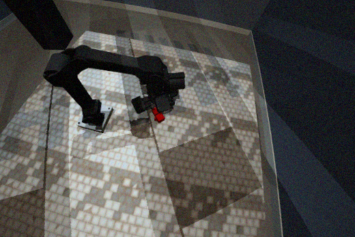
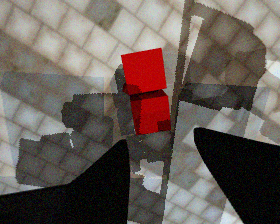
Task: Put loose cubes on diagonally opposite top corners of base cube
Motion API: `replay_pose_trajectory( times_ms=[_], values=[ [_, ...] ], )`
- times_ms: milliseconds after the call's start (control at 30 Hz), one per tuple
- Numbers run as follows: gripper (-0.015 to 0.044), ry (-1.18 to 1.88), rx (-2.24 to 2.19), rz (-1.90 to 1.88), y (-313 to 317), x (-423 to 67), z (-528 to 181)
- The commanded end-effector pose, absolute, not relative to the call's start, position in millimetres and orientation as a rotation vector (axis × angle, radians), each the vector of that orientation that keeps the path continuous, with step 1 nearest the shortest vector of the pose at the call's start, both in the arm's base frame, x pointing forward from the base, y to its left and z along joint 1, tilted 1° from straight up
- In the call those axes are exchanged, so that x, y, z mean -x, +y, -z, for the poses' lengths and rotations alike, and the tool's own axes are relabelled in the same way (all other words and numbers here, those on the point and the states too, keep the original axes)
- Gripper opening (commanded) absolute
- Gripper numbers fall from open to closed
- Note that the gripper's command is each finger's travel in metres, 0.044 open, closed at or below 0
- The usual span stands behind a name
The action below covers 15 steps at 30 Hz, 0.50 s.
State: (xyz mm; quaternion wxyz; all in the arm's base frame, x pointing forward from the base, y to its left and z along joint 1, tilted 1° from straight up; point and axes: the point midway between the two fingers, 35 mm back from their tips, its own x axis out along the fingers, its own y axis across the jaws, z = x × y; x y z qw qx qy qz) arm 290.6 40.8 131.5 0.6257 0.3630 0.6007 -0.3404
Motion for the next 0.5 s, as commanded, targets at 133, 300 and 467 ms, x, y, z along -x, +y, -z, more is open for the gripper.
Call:
replay_pose_trajectory(
  times_ms=[133,300,467],
  values=[
    [0.0362,1.378,-0.833,0.781,40.8,-290.2,-139.9],
    [0.04,1.378,-0.833,0.781,40.7,-290.1,-143.5],
    [0.04,1.38,-0.836,0.779,73.0,-289.6,-142.2]
  ],
)
